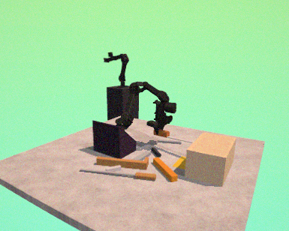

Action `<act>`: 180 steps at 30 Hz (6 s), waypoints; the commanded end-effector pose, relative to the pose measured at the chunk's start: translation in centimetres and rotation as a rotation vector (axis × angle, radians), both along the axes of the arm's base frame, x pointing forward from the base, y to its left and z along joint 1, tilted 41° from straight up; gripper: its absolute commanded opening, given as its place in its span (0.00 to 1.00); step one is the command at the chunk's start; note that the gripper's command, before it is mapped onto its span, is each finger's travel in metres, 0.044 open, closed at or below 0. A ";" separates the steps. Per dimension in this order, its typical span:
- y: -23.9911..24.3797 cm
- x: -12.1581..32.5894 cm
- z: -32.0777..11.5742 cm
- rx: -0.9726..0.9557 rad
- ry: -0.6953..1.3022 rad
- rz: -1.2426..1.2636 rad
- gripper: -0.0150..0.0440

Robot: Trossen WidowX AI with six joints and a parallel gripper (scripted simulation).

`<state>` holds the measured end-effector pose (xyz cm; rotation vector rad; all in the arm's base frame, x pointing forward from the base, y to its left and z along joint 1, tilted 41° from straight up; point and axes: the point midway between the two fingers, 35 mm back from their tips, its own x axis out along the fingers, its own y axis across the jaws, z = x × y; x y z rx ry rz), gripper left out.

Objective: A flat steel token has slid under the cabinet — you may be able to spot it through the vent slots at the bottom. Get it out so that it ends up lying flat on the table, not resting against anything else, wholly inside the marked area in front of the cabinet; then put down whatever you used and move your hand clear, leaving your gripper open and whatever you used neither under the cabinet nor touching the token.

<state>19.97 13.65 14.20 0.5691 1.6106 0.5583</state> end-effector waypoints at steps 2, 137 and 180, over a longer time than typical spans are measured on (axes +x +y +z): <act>0.5 0.1 -0.3 0.005 -0.014 -0.008 0.25; 5.4 2.2 -6.1 0.009 -0.008 -0.015 0.25; 5.6 7.5 -6.5 0.009 -0.011 -0.016 0.25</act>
